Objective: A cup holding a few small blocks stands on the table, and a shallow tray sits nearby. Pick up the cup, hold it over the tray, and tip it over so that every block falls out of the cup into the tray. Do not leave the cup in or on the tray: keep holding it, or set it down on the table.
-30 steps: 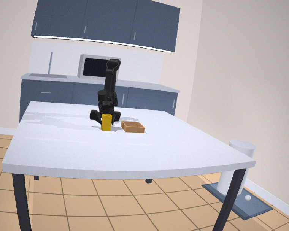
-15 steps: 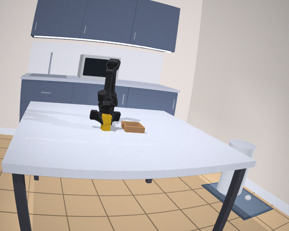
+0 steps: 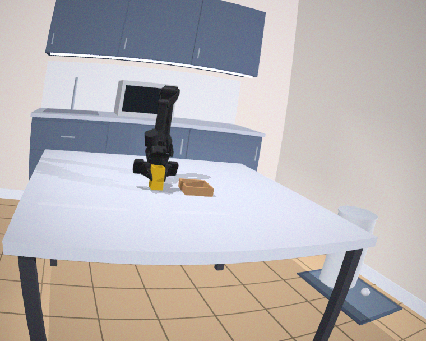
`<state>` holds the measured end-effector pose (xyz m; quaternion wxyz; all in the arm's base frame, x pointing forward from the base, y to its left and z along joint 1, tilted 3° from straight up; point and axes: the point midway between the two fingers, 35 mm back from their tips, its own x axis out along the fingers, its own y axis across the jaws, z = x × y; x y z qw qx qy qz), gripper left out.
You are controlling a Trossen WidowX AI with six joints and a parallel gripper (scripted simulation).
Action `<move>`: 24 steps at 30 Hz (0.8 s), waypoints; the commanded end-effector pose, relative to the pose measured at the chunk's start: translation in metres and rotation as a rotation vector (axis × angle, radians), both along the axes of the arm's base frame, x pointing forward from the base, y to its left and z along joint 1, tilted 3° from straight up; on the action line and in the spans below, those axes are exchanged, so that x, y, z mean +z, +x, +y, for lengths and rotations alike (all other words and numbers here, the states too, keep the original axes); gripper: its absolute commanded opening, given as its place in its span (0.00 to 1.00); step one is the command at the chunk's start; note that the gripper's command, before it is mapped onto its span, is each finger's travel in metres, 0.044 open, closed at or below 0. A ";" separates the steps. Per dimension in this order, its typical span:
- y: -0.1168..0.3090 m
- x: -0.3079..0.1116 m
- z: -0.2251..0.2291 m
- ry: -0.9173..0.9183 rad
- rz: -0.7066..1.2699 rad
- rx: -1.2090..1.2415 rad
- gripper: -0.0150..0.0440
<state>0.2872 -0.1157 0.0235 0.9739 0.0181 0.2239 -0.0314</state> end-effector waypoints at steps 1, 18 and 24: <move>0.001 0.008 -0.001 -0.001 -0.007 -0.004 0.25; 0.002 0.037 -0.002 -0.002 -0.008 -0.004 0.25; 0.003 0.043 -0.003 -0.002 -0.008 -0.004 0.25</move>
